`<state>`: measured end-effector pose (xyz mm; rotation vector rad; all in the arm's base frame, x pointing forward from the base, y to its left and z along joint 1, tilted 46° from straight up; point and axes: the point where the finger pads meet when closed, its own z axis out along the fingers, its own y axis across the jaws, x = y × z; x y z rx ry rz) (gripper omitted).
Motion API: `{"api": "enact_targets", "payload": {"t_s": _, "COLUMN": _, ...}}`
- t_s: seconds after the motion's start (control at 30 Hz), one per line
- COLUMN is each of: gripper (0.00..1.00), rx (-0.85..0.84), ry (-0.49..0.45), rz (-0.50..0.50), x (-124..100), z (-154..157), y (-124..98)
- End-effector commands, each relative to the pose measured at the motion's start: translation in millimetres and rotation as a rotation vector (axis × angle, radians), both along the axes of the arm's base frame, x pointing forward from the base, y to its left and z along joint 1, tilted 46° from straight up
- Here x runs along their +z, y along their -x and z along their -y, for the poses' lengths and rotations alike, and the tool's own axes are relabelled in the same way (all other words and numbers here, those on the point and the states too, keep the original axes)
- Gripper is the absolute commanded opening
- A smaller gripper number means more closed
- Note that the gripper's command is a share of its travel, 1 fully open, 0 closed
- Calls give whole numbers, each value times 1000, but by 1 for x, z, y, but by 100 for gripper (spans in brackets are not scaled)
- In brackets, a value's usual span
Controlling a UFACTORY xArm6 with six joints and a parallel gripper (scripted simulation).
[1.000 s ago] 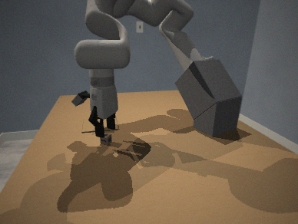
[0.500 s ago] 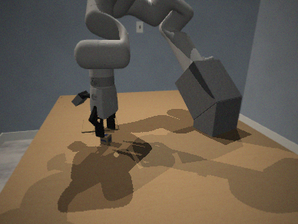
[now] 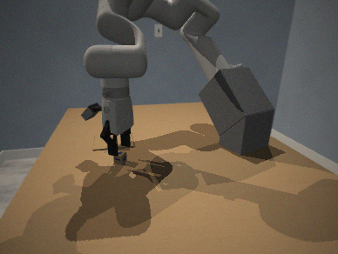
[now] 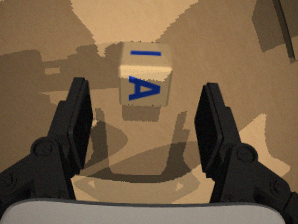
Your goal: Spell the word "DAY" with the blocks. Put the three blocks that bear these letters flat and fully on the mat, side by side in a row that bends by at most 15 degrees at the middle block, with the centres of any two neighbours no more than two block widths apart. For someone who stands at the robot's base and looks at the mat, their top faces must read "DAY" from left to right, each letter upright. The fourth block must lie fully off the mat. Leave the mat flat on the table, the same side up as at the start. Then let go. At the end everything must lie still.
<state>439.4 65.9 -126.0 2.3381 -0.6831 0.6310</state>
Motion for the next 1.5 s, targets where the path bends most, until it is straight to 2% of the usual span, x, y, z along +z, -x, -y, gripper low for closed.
{"api": "enact_targets", "payload": {"t_s": 0.0, "gripper": 69, "rx": 1, "ry": -1, "rz": 2, "x": 1, "z": -2, "y": -1}}
{"api": "enact_targets", "payload": {"t_s": 1.47, "gripper": 69, "rx": 1, "ry": -1, "rz": 2, "x": -3, "z": 2, "y": -3}}
